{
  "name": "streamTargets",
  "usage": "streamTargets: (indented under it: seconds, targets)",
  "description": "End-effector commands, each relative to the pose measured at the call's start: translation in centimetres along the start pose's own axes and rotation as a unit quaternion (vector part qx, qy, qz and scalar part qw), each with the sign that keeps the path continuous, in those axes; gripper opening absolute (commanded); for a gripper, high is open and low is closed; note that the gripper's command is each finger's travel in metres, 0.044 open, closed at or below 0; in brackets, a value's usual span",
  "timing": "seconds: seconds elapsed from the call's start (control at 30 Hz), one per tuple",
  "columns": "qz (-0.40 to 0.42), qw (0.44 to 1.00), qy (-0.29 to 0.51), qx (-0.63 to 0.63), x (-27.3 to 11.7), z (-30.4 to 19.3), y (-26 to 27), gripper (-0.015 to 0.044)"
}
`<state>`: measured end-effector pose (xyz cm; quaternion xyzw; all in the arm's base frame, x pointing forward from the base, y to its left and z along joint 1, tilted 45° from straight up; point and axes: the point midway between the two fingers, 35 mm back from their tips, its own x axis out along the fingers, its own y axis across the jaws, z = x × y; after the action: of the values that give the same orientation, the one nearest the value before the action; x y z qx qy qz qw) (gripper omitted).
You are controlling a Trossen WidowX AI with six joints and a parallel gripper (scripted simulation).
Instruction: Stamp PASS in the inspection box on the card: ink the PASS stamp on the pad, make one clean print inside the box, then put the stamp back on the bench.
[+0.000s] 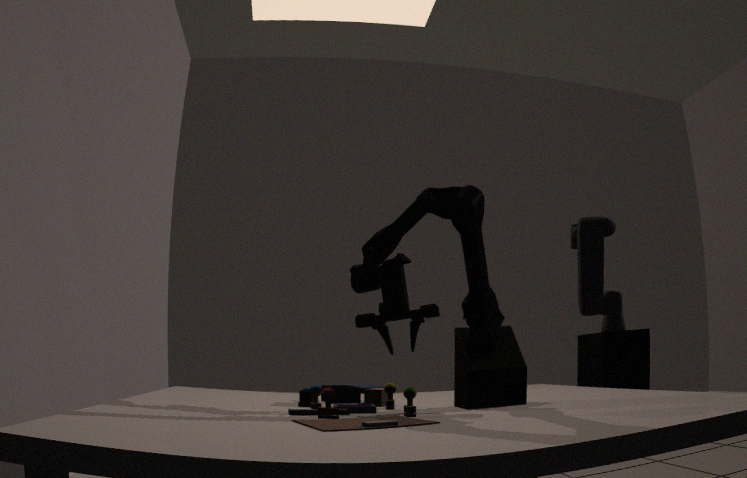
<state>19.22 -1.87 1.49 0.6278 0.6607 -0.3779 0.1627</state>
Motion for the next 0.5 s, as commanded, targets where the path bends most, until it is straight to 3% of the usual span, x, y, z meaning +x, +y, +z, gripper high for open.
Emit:
streamTargets:
  seconds: [0.0, 0.2, 0.4, 0.47]
  targets:
    - [0.031, 0.885, -0.034, -0.464, 2.2, -6.5, -0.4, 0.0214]
    - [0.039, 0.761, -0.04, -0.646, 3.3, -9.3, -1.3, 0.0214]
    - [0.046, 0.602, -0.041, -0.796, 4.4, -12.0, -2.7, 0.0214]
    - [0.047, 0.595, -0.041, -0.802, 4.4, -12.1, -2.8, 0.0214]
